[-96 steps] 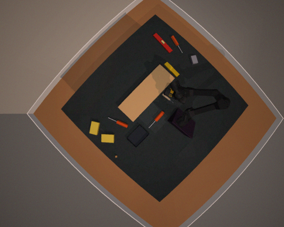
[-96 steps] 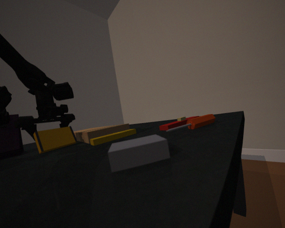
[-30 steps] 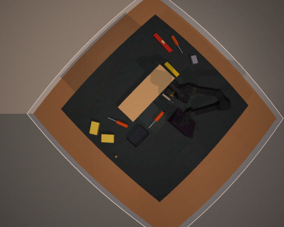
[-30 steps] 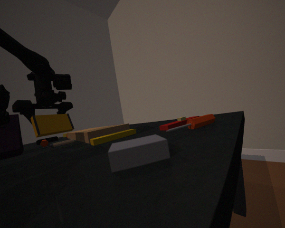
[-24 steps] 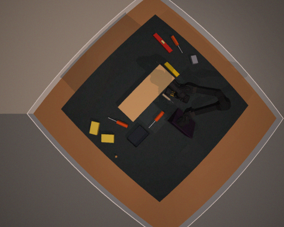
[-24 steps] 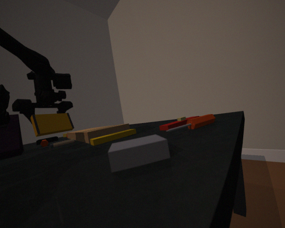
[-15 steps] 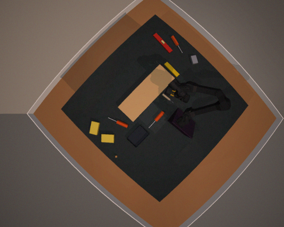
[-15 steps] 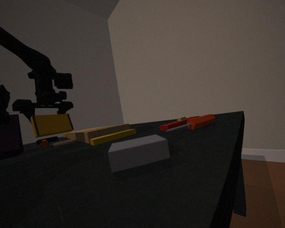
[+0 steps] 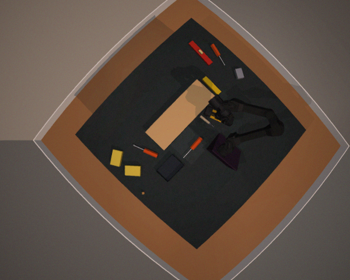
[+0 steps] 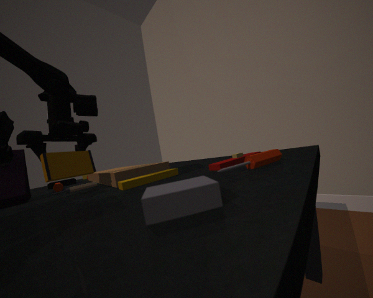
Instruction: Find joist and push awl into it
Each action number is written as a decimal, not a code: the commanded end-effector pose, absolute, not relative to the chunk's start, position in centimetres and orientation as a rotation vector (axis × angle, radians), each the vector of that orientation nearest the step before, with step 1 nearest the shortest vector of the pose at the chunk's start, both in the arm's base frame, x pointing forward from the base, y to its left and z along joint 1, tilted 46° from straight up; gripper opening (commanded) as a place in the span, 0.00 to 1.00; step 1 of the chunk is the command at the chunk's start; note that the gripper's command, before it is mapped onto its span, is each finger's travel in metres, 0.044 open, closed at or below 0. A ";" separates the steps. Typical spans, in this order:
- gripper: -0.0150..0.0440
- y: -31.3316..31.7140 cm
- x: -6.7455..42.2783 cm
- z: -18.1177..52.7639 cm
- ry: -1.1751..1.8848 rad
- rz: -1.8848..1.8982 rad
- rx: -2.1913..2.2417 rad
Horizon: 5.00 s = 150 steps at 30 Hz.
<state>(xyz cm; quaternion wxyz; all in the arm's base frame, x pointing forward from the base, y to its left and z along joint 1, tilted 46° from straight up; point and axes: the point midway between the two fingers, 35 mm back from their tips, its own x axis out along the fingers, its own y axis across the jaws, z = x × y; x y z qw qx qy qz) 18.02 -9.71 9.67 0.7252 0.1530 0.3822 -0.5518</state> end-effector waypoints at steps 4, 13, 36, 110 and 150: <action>0.25 -9.7 18.2 9.8 0.886 -1.208 0.364; 0.25 -9.9 18.3 9.9 0.941 -1.202 0.402; 0.25 -10.2 18.4 10.1 1.065 -1.184 0.490; 0.25 -11.4 18.9 10.5 1.492 -1.081 0.811; 0.25 -12.2 18.7 10.5 1.668 -1.026 0.955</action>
